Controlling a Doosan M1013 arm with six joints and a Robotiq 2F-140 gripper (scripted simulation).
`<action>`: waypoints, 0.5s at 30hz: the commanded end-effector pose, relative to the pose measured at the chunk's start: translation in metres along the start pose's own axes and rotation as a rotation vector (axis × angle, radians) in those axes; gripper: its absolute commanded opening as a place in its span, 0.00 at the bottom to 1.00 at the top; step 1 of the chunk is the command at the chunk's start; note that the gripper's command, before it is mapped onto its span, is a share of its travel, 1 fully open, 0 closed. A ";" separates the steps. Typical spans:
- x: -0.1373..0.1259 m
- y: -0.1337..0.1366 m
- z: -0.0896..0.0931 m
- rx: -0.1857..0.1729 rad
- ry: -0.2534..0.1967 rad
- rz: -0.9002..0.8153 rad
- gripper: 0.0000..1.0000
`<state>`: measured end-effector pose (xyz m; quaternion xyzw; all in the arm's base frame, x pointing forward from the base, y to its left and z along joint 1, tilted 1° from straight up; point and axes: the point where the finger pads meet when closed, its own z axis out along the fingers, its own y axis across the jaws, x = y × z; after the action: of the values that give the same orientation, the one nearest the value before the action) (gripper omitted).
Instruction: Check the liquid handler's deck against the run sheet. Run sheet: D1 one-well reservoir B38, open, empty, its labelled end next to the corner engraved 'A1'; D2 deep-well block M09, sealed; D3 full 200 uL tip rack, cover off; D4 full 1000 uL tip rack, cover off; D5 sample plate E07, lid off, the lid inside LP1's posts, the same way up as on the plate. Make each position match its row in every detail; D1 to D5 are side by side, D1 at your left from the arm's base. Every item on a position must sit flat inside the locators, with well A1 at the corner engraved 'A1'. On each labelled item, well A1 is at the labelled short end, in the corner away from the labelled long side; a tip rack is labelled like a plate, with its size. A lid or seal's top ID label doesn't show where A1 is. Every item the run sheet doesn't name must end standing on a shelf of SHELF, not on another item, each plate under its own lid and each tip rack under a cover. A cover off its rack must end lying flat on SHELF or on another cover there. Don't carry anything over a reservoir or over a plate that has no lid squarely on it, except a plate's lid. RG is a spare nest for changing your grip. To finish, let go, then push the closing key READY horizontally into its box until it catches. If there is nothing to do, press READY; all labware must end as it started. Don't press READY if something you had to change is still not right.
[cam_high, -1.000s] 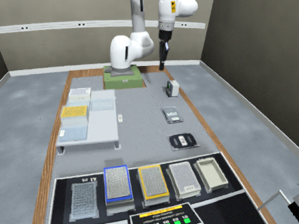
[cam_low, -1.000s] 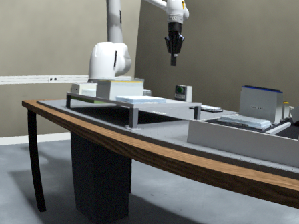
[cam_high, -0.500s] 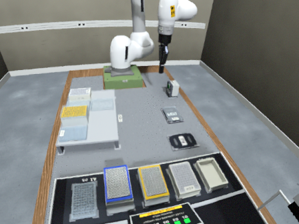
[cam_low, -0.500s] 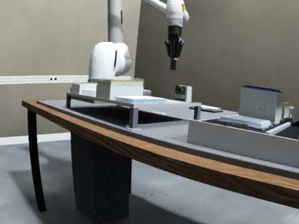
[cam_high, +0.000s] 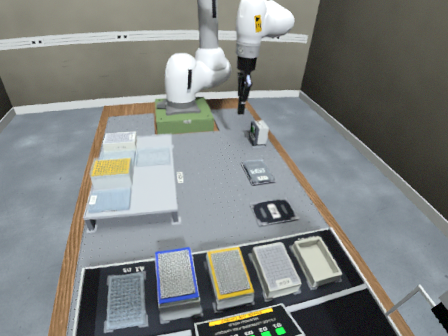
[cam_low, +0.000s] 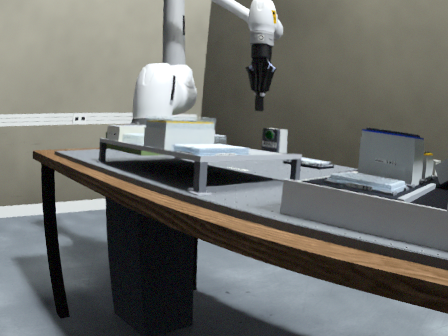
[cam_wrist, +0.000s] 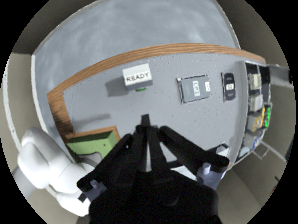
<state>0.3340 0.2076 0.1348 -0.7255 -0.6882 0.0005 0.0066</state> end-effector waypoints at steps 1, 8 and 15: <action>0.002 -0.002 0.011 0.002 0.003 0.002 0.10; 0.002 -0.002 0.019 0.002 0.003 0.001 0.10; 0.002 -0.002 0.030 0.002 0.003 0.001 0.10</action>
<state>0.3338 0.2079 0.1131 -0.7255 -0.6882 0.0004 0.0066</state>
